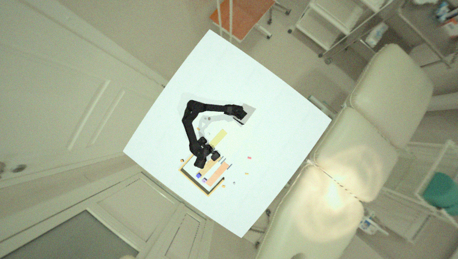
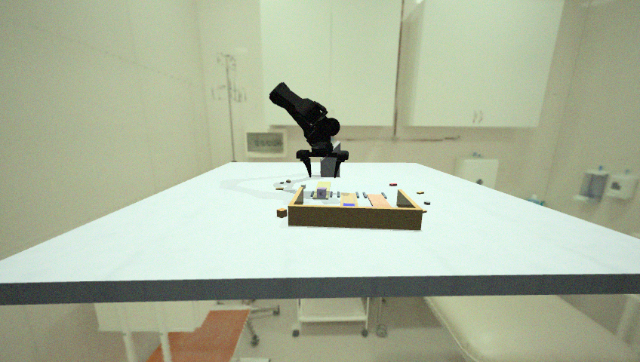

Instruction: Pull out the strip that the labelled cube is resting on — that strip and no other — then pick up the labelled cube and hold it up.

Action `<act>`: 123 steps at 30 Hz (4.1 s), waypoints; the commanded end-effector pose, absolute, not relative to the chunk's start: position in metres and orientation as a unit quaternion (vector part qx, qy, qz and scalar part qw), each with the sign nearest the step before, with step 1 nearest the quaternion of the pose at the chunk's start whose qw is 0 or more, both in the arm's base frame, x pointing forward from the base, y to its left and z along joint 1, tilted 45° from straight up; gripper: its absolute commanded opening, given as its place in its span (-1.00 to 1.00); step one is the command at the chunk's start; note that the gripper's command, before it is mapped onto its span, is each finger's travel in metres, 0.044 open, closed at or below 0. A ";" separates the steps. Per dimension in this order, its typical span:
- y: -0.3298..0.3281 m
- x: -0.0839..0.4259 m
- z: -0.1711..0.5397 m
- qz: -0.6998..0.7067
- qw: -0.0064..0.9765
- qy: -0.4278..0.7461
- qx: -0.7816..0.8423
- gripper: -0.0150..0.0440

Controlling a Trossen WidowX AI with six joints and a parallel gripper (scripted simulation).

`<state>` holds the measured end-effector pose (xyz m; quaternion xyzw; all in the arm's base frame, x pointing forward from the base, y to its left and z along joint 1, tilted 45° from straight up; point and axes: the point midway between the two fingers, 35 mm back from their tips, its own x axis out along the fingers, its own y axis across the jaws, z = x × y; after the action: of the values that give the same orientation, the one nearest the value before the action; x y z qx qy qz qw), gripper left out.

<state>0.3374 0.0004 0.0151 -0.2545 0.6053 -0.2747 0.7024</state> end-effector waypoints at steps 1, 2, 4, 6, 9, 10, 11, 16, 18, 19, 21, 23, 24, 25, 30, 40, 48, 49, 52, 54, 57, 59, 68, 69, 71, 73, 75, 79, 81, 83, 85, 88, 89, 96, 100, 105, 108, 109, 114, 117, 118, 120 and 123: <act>0.003 0.353 0.018 -0.275 0.702 0.605 -0.257 1.00; 0.003 0.356 0.018 -0.275 0.702 0.605 -0.257 1.00; 0.004 0.362 0.020 -0.275 0.702 0.605 -0.257 1.00; 0.006 0.368 0.021 -0.275 0.702 0.604 -0.257 1.00; 0.007 0.378 0.022 -0.275 0.702 0.604 -0.257 1.00; 0.008 0.381 0.023 -0.275 0.702 0.604 -0.257 1.00; 0.008 0.384 0.023 -0.275 0.703 0.604 -0.257 1.00; 0.011 0.400 0.026 -0.275 0.703 0.604 -0.257 1.00; 0.012 0.405 0.027 -0.275 0.703 0.604 -0.257 1.00; 0.013 0.408 0.027 -0.275 0.703 0.604 -0.257 1.00; 0.012 0.409 0.027 -0.275 0.703 0.604 -0.257 0.91; 0.011 0.409 0.026 -0.275 0.703 0.604 -0.257 0.73; 0.010 0.410 0.025 -0.275 0.703 0.604 -0.257 0.64; 0.009 0.410 0.024 -0.275 0.703 0.604 -0.257 0.56; 0.003 0.411 0.018 -0.275 0.703 0.604 -0.256 0.36; -0.008 0.413 0.006 -0.275 0.703 0.604 -0.257 0.36; -0.017 0.415 -0.003 -0.275 0.703 0.604 -0.257 0.36; -0.018 0.415 -0.004 -0.275 0.703 0.604 -0.257 0.36; -0.022 0.415 -0.008 -0.275 0.703 0.603 -0.257 0.36; -0.024 0.415 -0.010 -0.275 0.703 0.603 -0.257 0.36; -0.026 0.415 -0.012 -0.275 0.703 0.603 -0.257 0.36; -0.026 0.415 -0.012 -0.275 0.703 0.603 -0.257 0.36; -0.024 0.416 -0.009 -0.276 0.704 0.603 -0.254 -0.11; -0.024 0.416 -0.009 -0.276 0.704 0.603 -0.254 -0.14; -0.024 0.416 -0.009 -0.276 0.704 0.603 -0.254 -0.18; -0.024 0.416 -0.009 -0.276 0.704 0.603 -0.254 -0.36; -0.023 0.413 -0.008 -0.276 0.704 0.604 -0.254 -0.49; -0.015 0.397 -0.002 -0.274 0.703 0.605 -0.254 -0.49; -0.011 0.388 0.001 -0.274 0.703 0.605 -0.255 -0.49; -0.007 0.380 0.004 -0.274 0.703 0.605 -0.255 -0.49; -0.004 0.371 0.007 -0.274 0.703 0.605 -0.256 -0.49; 0.000 0.357 0.011 -0.274 0.702 0.605 -0.257 -0.49; 0.001 0.354 0.012 -0.274 0.702 0.605 -0.257 -0.49; 0.002 0.349 0.013 -0.275 0.702 0.605 -0.257 -0.49; 0.002 0.335 0.012 -0.274 0.702 0.605 -0.257 -0.49; 0.000 0.317 0.009 -0.274 0.701 0.605 -0.257 -0.49; -0.001 0.307 0.008 -0.274 0.701 0.606 -0.257 -0.49; -0.001 0.305 0.008 -0.274 0.701 0.606 -0.258 -0.49; 0.005 0.304 0.014 -0.274 0.701 0.606 -0.257 -0.49; 0.019 0.301 0.027 -0.274 0.701 0.606 -0.257 -0.49; 0.022 0.301 0.030 -0.274 0.701 0.606 -0.257 -0.49; 0.025 0.300 0.033 -0.274 0.701 0.606 -0.257 -0.49; 0.025 0.300 0.033 -0.274 0.701 0.606 -0.257 -0.49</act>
<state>0.3006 0.0204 0.0278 -0.2615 0.6064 -0.2730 0.6995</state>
